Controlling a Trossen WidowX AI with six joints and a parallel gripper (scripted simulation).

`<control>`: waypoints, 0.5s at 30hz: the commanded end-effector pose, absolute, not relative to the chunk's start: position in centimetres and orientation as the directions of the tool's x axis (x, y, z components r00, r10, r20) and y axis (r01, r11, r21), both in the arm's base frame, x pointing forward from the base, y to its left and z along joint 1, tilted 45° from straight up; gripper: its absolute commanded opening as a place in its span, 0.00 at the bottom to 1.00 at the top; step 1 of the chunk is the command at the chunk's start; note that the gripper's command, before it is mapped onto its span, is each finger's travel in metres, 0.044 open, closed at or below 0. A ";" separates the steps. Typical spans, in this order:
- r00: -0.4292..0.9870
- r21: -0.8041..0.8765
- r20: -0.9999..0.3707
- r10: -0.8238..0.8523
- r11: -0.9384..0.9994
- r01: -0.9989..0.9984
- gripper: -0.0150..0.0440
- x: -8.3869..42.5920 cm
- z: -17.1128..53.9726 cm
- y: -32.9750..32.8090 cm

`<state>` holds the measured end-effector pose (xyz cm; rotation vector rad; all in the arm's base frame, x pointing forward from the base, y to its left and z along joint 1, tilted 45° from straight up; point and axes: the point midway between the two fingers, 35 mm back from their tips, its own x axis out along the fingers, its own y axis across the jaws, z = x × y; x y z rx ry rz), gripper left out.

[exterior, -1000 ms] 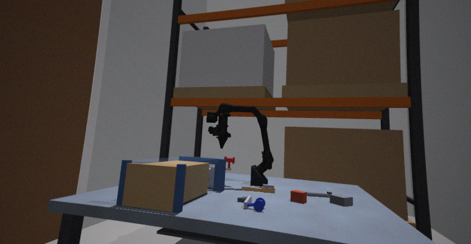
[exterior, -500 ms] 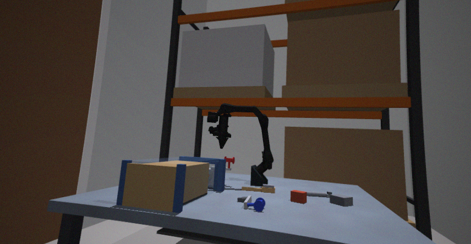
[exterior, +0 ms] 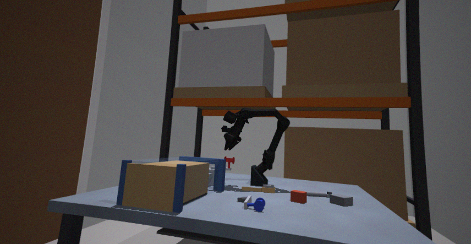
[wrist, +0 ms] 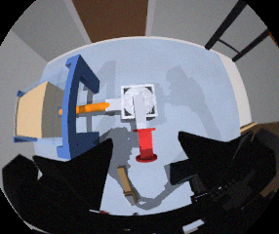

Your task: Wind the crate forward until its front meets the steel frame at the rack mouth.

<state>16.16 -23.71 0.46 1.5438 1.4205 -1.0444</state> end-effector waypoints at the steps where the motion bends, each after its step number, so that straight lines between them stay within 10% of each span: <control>1: 0.034 0.008 -0.944 0.329 -0.082 0.997 1.00 15.9 0.3 -23.2; 15: 0.035 0.008 -0.944 0.329 -0.082 0.997 1.00 16.2 -1.1 -22.0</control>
